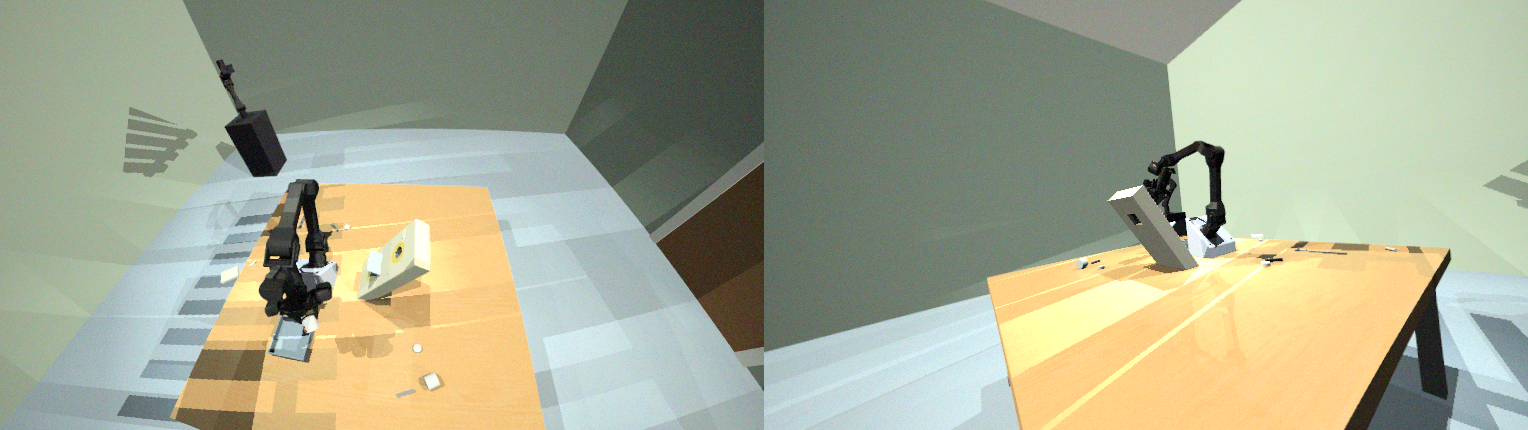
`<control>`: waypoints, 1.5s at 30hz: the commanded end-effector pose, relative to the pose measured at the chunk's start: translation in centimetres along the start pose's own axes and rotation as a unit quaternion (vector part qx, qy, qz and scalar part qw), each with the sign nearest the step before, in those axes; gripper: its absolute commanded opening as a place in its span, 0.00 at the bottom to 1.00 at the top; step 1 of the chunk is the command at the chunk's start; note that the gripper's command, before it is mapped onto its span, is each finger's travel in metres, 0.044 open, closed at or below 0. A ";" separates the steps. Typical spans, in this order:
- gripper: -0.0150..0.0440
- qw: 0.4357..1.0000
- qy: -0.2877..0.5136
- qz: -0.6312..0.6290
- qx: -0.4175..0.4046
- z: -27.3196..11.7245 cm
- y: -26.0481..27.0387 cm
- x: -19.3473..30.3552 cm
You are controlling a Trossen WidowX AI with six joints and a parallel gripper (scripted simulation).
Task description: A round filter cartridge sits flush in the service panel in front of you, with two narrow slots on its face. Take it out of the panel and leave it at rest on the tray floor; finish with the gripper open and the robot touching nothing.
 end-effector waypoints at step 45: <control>0.30 0.959 0.044 0.248 0.132 15.3 -9.0 17.3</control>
Point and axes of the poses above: the point midway between the two fingers, 35 mm back from their tips, its own z axis out along the fingers, its own y axis across the jaws, x = y × z, the point moved 3 cm from there along -z, back along the fingers, and after that the axes turned 14 degrees about -z, right-handed, at the moved point
